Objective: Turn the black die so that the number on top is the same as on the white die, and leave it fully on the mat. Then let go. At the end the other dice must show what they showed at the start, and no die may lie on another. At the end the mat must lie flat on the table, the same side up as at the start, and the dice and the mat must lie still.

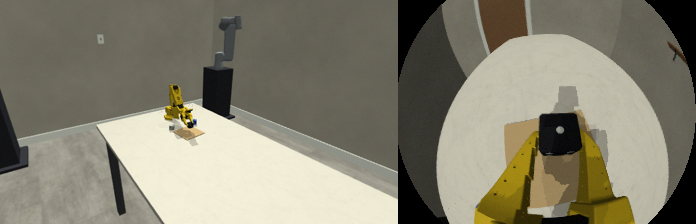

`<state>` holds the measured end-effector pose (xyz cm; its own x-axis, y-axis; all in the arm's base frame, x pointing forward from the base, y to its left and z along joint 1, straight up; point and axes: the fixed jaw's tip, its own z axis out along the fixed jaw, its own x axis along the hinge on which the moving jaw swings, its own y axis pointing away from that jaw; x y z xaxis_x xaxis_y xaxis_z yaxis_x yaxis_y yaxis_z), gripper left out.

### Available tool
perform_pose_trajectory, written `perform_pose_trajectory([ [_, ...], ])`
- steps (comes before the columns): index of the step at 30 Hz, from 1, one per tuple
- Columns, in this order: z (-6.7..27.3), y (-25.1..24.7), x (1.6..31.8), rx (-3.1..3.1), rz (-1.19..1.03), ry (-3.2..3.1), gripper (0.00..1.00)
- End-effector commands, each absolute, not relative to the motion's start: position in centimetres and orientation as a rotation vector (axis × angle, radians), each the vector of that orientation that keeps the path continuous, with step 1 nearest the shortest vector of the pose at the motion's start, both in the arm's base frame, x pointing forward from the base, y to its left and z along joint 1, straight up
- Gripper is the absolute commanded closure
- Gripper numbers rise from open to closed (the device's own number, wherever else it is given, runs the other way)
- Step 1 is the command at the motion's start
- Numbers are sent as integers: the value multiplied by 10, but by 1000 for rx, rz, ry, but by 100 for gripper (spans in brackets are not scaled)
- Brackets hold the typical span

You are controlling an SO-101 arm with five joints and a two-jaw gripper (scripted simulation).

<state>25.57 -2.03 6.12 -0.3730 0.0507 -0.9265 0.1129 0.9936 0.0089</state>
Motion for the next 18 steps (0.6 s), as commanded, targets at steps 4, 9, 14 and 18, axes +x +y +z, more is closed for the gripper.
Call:
perform_pose_trajectory([
  [4,75,-23,264,121,-68,1870,100],
  [9,75,-23,264,121,-68,1870,100],
  [14,72,-23,264,121,-68,1870,100],
  [18,69,-23,265,121,-68,1870,100],
])
